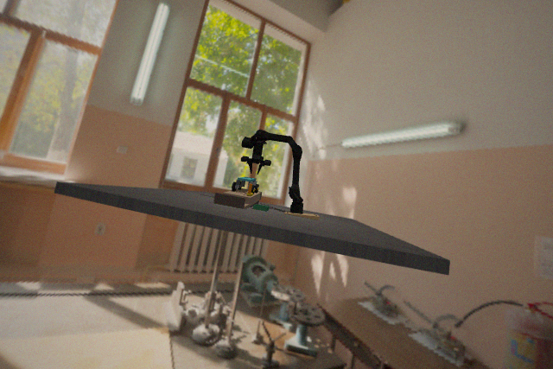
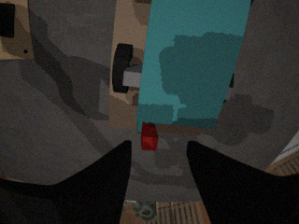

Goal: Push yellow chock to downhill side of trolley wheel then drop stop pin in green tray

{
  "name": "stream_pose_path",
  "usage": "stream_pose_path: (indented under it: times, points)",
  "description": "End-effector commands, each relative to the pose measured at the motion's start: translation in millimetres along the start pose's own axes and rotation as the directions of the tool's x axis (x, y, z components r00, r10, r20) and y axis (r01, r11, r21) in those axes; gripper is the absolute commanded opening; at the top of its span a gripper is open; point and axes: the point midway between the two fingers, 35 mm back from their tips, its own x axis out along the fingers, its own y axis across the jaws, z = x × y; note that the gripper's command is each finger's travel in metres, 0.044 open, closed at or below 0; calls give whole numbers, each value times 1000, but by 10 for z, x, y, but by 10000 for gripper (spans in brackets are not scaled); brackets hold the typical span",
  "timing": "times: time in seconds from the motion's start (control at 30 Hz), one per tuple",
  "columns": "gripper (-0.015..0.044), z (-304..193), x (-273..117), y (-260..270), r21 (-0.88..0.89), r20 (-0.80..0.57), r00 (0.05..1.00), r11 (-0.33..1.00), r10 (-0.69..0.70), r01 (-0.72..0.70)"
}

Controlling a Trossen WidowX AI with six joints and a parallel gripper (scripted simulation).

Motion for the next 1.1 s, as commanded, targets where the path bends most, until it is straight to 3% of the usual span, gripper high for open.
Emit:
stream_pose_path:
  times: [0.0,1.07]
  points:
    - [190,-142,8,37,98,-15,1000,995,15,-13]
    - [190,-147,375,38,96,-14,1000,995,21,-20]
